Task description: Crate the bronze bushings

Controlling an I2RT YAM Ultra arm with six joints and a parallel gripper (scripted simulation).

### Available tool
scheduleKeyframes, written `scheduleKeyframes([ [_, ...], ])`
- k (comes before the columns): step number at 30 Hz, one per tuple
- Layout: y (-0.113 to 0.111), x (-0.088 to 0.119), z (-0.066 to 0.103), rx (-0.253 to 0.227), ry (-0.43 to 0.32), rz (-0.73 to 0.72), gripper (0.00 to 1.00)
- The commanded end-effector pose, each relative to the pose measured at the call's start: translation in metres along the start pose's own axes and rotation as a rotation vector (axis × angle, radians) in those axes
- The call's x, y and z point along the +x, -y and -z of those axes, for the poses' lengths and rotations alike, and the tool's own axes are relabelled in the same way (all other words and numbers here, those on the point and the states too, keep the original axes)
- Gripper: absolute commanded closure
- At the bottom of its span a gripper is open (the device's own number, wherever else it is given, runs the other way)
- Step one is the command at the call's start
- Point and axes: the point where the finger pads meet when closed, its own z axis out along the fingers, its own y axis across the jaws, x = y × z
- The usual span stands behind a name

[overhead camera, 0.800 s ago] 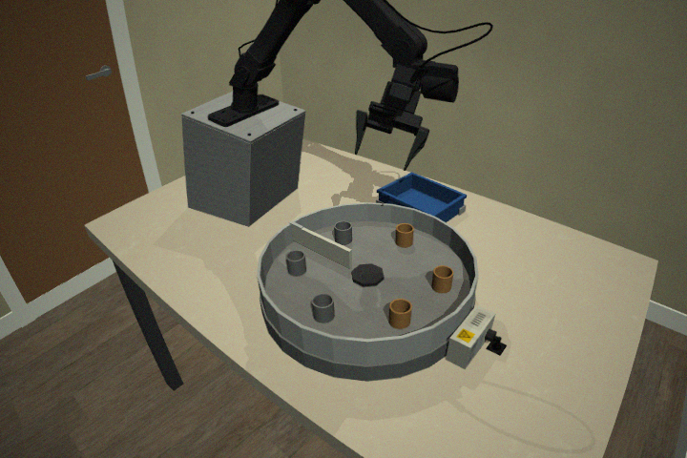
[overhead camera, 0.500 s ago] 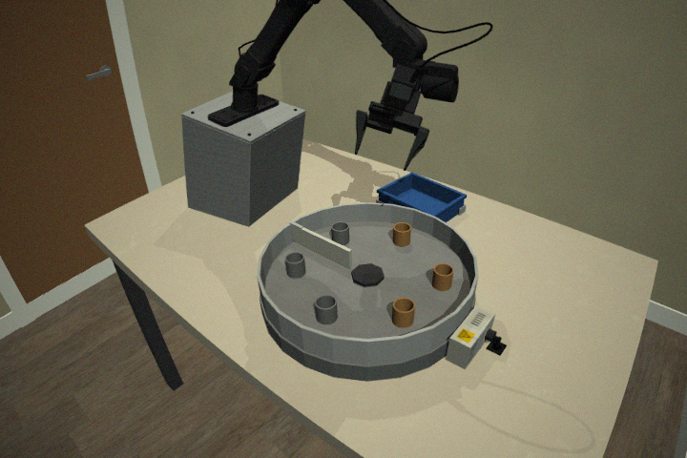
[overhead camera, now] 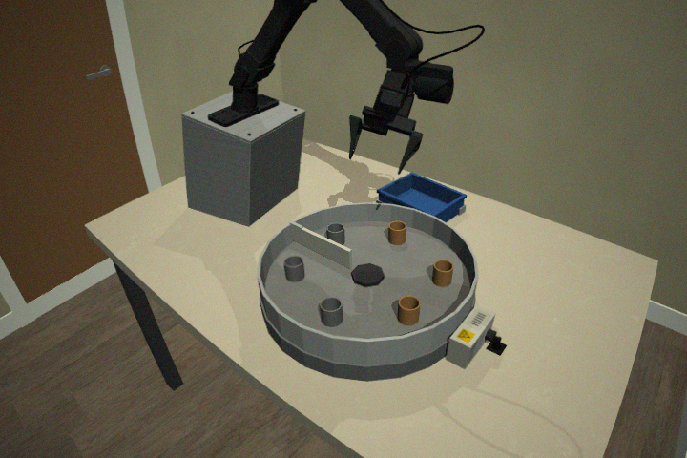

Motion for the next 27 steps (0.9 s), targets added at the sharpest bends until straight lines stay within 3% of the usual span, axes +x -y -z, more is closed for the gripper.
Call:
scheduleKeyframes([
  [1, 0.031, -0.004, -0.019, -0.003, -0.193, -0.137, 0.00],
  [2, 0.031, -0.004, -0.019, -0.003, -0.193, -0.137, 0.00],
  [3, 0.041, 0.000, -0.025, -0.005, -0.270, -0.181, 0.00],
  [4, 0.041, 0.000, -0.025, -0.007, -0.270, -0.168, 0.00],
  [5, 0.050, 0.004, -0.029, -0.011, -0.349, -0.226, 0.00],
  [7, 0.050, 0.004, -0.029, -0.013, -0.349, -0.213, 0.00],
  [8, 0.059, 0.008, -0.031, -0.018, -0.427, -0.276, 0.00],
  [10, 0.059, 0.008, -0.031, -0.018, -0.427, -0.276, 0.00],
  [11, 0.067, 0.012, -0.033, -0.029, -0.501, -0.319, 0.00],
  [12, 0.067, 0.012, -0.033, -0.030, -0.501, -0.315, 0.00],
  [13, 0.074, 0.015, -0.033, -0.038, -0.568, -0.373, 0.00],
  [14, 0.074, 0.015, -0.033, -0.039, -0.568, -0.369, 0.00],
  [15, 0.080, 0.018, -0.032, -0.049, -0.626, -0.414, 0.00],
  [16, 0.080, 0.018, -0.032, -0.050, -0.625, -0.411, 0.00],
  [17, 0.084, 0.019, -0.031, -0.060, -0.673, -0.449, 0.00],
  [21, 0.091, 0.022, -0.028, -0.079, -0.746, -0.506, 0.00],
  [27, 0.090, 0.023, -0.027, -0.085, -0.753, -0.501, 0.00],
])
